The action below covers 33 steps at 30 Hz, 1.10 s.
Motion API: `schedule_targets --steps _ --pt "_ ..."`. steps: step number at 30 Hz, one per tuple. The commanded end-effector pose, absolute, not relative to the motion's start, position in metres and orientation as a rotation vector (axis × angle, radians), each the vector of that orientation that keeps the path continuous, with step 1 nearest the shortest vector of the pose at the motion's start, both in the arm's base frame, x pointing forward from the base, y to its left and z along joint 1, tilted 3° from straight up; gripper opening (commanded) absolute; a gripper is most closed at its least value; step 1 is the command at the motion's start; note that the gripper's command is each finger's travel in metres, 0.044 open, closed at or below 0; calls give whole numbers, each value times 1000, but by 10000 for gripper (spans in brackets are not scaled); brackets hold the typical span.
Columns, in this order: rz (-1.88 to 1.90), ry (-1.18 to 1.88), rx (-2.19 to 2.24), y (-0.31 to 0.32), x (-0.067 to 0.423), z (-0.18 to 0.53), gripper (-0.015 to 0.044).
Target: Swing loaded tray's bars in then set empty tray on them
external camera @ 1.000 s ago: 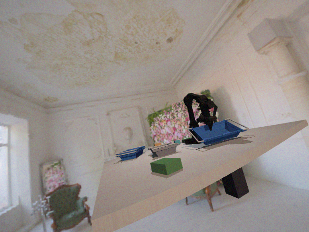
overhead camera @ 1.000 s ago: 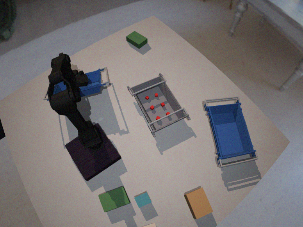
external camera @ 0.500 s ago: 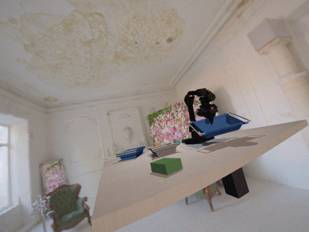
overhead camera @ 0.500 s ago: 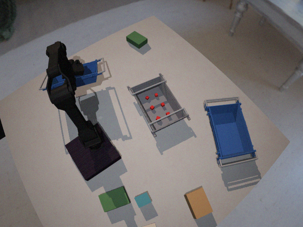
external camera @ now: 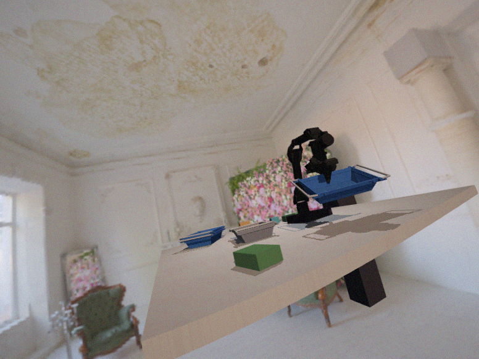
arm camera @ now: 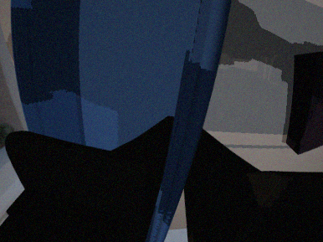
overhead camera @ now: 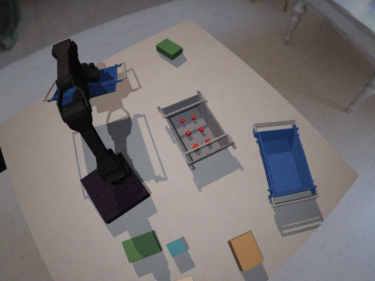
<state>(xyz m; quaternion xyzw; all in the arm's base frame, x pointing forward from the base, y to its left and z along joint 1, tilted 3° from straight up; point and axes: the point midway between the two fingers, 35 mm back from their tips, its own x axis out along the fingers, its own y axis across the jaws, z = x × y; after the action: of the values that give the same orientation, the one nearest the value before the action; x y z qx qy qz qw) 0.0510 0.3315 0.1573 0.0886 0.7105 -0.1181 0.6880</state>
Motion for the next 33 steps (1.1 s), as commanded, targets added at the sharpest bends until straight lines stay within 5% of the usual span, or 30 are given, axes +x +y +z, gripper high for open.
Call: schedule_targets --steps 1,33 --pt "-241 1591 212 334 52 166 0" --pt "-318 1577 291 328 82 166 0"
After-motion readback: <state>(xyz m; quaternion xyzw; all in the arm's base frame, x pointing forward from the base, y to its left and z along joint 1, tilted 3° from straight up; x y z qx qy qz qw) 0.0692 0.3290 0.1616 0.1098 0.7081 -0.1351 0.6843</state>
